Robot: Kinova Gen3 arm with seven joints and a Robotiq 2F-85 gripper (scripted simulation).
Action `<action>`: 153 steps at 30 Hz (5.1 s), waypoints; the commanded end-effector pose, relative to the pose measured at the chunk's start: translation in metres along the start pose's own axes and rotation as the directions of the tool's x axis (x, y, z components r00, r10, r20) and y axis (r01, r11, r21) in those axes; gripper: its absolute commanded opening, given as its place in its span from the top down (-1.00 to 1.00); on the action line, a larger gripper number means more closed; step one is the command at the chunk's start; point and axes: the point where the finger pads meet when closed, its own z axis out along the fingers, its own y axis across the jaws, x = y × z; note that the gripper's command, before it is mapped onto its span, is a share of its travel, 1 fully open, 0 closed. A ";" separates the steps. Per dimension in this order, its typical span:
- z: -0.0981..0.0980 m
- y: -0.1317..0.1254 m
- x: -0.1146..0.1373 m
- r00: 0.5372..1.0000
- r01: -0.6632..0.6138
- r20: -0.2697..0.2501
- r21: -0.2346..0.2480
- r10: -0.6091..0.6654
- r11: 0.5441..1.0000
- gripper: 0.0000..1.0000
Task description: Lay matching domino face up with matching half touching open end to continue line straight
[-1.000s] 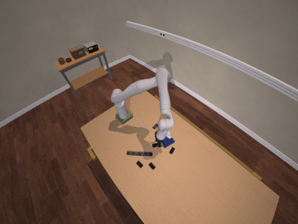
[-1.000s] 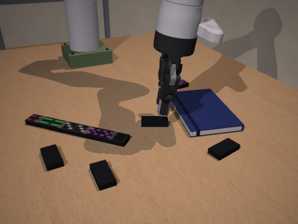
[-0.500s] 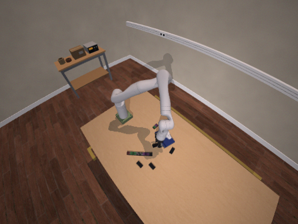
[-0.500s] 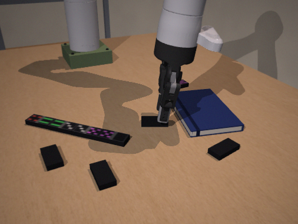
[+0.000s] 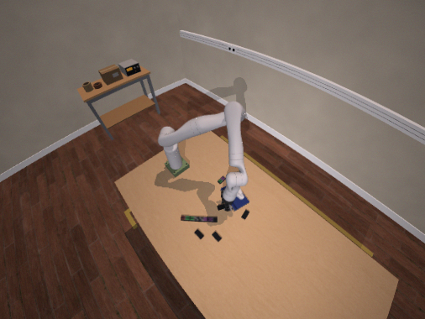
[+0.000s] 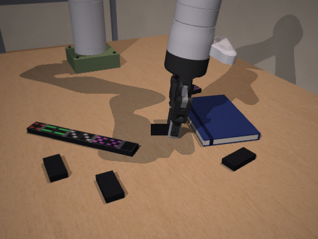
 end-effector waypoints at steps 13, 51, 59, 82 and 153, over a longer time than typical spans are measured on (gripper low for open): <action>0.000 0.001 0.000 1.000 0.000 -0.001 -0.001 0.000 1.000 0.02; -0.001 0.001 0.000 1.000 0.000 -0.001 -0.001 0.000 1.000 0.38; -0.021 0.000 -0.003 1.000 0.000 -0.001 -0.001 0.000 1.000 0.38; -0.115 0.000 -0.016 1.000 0.000 -0.001 -0.001 0.000 1.000 0.38; -0.107 -0.118 -0.108 0.923 -0.023 -0.385 -0.007 0.019 1.000 0.38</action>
